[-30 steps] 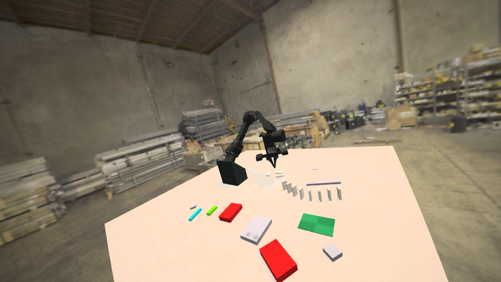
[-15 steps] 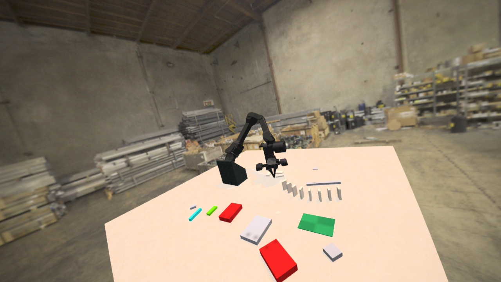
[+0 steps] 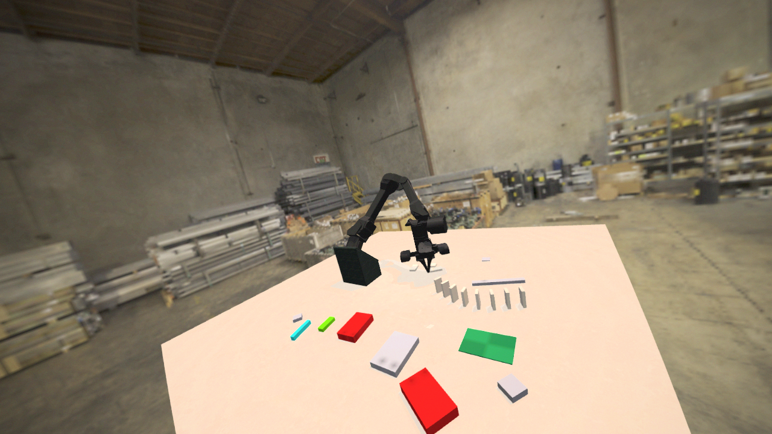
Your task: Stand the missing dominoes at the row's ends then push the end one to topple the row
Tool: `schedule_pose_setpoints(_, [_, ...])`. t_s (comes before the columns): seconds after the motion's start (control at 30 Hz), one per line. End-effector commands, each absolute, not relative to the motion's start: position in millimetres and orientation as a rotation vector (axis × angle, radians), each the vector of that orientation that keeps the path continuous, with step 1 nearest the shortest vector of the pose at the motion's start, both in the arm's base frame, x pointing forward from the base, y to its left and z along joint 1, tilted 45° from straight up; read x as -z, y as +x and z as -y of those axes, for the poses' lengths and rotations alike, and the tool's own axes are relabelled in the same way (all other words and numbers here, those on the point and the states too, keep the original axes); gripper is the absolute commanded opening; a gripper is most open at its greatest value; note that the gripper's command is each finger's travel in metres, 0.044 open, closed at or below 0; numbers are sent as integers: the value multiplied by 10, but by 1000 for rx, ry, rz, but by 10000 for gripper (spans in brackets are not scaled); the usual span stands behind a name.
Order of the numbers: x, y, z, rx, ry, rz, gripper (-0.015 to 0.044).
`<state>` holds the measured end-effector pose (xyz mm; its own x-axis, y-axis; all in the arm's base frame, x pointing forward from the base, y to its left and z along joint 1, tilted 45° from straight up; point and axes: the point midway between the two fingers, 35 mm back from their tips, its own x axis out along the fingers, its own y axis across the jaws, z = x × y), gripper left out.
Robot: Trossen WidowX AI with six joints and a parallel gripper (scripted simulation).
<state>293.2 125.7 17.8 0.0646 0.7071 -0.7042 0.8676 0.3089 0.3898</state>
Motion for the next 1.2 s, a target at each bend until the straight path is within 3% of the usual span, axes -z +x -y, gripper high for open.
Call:
schedule_pose_setpoints(0.0, [-210,3002,-1284,229,1443,-1682,0])
schedule_pose_setpoints(0.27, [-854,3150,-813,226,1438,-1680,0])
schedule_pose_setpoints(0.47, [-875,3151,-801,226,1438,-1680,0])
schedule_pose_setpoints(1.0, [-983,3284,-894,-831,327,-1265,420])
schedule_pose_setpoints(1.17, [-994,3296,-904,-915,212,-1198,440])
